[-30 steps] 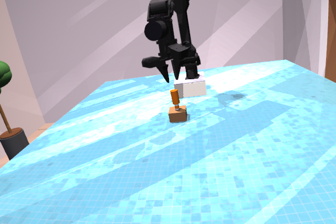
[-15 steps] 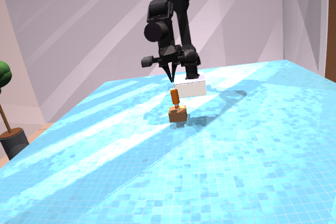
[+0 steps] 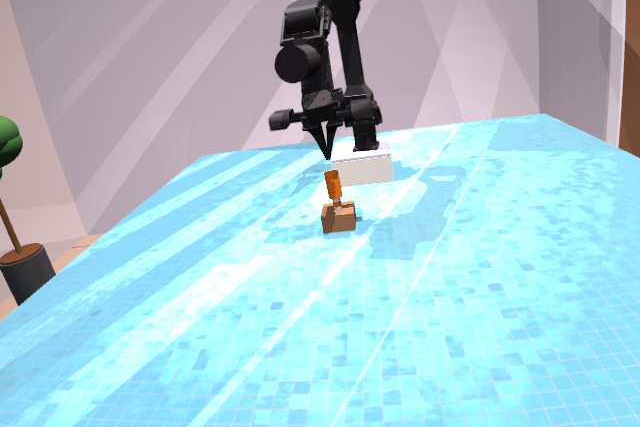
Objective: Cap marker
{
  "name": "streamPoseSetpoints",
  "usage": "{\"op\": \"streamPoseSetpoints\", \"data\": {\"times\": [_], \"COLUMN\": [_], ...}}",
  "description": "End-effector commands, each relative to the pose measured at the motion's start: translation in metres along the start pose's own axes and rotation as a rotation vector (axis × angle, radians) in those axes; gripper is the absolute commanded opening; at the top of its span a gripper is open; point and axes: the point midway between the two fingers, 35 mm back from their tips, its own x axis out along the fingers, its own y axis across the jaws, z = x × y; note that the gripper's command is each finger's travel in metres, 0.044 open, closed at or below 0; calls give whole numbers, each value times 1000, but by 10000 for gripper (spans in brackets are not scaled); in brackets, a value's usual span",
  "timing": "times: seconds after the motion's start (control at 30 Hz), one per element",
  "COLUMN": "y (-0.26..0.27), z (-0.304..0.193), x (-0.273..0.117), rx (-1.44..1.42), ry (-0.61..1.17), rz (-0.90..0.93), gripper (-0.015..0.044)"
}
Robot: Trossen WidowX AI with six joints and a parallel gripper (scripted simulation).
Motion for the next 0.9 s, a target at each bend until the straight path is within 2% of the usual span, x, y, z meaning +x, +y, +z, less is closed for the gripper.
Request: {"op": "streamPoseSetpoints", "data": {"times": [0.0, 0.73, 0.87], "y": [1, 1, 0], "z": [-1, -1, 1], "x": [7, 36, 31], "rx": [7, 7, 2], "ry": [2, 2, -6], "rz": [3, 3, -1], "gripper": [0, 0, 0]}}
